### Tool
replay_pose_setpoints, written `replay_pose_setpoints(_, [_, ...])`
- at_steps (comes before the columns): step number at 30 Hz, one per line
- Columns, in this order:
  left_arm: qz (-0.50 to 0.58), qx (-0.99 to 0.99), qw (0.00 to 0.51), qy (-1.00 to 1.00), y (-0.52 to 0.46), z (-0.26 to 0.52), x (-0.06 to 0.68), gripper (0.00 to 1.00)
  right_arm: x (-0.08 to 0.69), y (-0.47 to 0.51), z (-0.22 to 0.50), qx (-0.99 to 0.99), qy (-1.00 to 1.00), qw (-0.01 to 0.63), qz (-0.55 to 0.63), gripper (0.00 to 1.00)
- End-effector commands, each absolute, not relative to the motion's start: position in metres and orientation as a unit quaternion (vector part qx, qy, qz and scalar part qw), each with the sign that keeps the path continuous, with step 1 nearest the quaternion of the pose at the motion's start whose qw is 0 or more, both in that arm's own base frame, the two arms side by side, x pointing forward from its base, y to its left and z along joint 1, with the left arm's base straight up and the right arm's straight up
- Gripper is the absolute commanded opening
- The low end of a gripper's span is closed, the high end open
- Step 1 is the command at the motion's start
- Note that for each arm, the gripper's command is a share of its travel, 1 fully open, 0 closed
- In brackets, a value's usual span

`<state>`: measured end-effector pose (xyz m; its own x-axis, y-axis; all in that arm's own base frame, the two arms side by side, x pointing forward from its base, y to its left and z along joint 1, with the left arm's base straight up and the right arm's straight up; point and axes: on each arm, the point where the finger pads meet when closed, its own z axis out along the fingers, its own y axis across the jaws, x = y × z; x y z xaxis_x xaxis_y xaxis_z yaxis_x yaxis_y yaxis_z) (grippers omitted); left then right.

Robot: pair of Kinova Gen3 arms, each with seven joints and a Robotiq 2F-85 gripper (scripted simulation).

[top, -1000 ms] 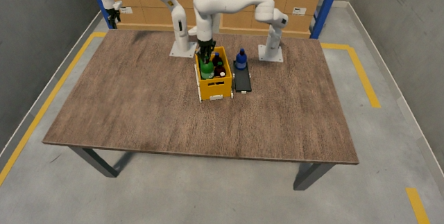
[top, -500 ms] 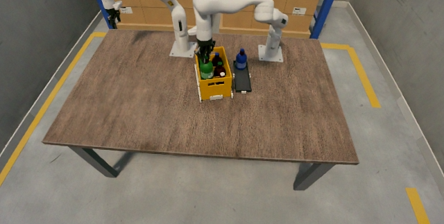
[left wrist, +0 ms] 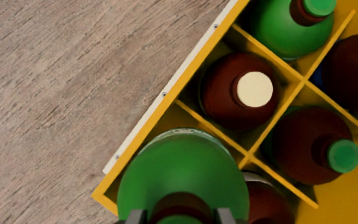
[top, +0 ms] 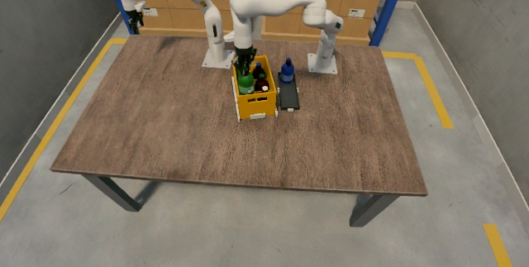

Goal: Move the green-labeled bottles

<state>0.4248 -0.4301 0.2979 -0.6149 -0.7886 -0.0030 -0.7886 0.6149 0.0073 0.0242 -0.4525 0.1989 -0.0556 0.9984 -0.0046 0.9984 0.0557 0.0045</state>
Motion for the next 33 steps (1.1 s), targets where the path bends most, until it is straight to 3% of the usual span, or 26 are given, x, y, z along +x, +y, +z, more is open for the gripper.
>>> replay_pose_setpoints(1, [-0.002,0.440,-0.001,-0.898,-0.4309,0.3004,0.4255,0.361,0.0218,-0.4495,0.2000,0.690,0.724,0.000,0.000,1.000])
replay_pose_setpoints(33, [-0.003,0.437,-0.002,-0.899,-0.4305,0.2953,0.4242,0.361,0.0218,-0.4495,0.2000,0.690,0.724,0.000,0.000,1.000])
